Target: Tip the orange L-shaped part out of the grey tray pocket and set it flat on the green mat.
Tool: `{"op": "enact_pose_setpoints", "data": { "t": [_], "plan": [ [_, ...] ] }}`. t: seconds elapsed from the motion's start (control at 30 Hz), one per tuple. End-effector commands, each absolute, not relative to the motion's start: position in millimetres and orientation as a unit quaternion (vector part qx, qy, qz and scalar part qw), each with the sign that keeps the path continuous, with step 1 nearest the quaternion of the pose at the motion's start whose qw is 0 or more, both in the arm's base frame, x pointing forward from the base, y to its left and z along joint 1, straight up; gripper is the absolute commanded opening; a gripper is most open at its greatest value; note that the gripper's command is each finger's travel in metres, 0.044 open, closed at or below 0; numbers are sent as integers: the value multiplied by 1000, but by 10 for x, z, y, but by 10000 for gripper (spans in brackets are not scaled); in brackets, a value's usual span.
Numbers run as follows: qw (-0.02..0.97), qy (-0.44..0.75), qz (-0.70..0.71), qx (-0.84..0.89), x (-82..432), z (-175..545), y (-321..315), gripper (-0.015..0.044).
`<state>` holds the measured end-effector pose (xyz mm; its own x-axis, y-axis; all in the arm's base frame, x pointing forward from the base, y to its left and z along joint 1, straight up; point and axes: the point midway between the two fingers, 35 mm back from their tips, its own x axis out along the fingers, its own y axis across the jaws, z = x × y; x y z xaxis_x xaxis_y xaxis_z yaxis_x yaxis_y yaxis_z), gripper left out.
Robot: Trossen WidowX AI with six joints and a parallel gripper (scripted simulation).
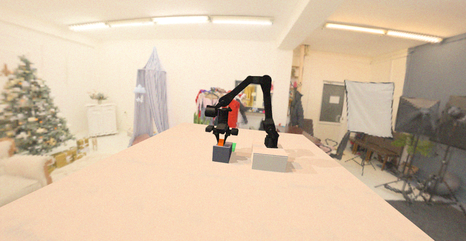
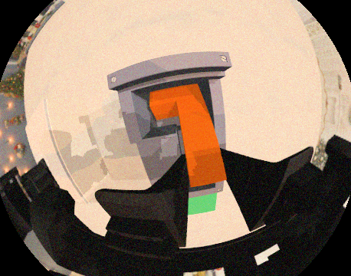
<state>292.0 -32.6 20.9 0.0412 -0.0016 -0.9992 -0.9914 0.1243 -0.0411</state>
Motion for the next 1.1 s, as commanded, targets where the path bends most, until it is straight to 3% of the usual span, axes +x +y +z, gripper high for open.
{"op": "enact_pose_setpoints", "data": {
  "t": [0.0,1.07],
  "plan": [
    [541,519,457,-478,2924,213,-326,0],
    [537,522,460,-477,2898,637,-330,0]
  ]
}}
